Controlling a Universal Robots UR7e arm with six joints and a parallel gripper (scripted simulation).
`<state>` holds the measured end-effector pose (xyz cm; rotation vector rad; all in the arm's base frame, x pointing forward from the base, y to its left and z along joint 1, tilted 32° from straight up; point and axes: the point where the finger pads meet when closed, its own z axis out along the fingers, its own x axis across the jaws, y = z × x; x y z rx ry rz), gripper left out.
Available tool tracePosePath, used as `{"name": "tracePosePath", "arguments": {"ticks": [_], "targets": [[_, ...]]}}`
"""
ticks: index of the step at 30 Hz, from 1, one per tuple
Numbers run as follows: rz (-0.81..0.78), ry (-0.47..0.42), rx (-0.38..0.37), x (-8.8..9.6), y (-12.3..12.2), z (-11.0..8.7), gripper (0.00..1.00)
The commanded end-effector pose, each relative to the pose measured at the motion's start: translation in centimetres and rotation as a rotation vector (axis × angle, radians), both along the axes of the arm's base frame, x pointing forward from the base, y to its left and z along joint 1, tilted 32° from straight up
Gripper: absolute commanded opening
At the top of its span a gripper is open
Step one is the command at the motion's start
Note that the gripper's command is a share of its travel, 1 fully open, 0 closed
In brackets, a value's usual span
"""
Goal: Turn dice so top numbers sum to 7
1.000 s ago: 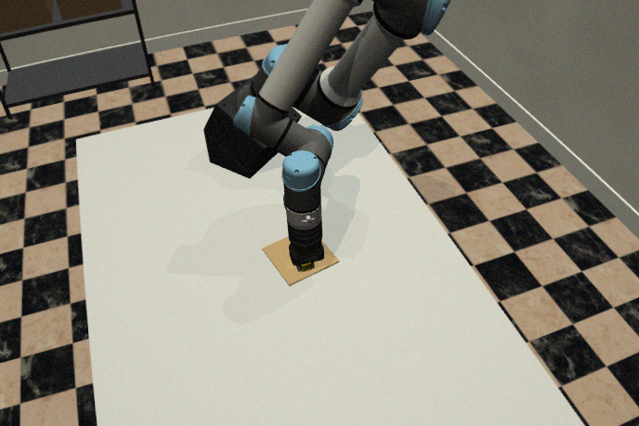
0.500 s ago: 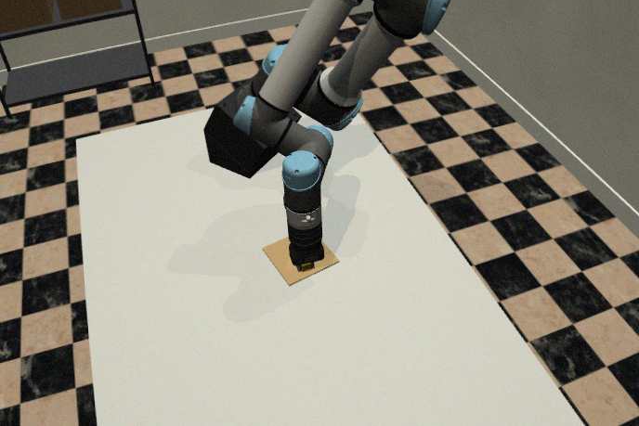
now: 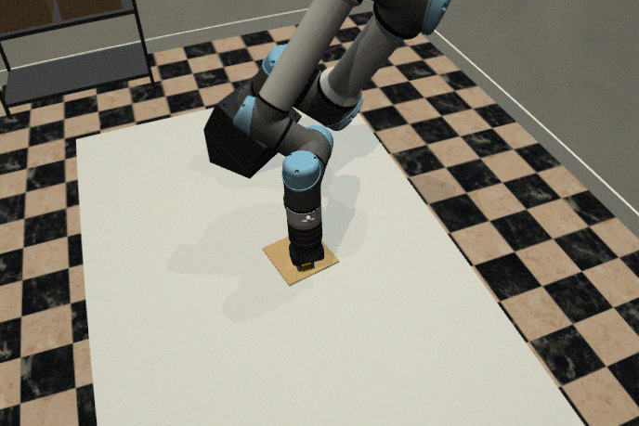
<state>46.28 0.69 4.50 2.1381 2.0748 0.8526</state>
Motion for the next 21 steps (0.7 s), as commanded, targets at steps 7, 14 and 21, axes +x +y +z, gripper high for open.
{"name": "tracePosePath", "arguments": {"ticks": [7, 14, 21], "targets": [[0.000, -0.001, -0.001, 0.06, 0.00, -0.03, 0.49], [0.000, -0.001, -0.001, 0.12, 0.05, -0.16, 0.49], [0.000, -0.001, -0.001, 0.18, 0.10, -0.29, 0.49]]}}
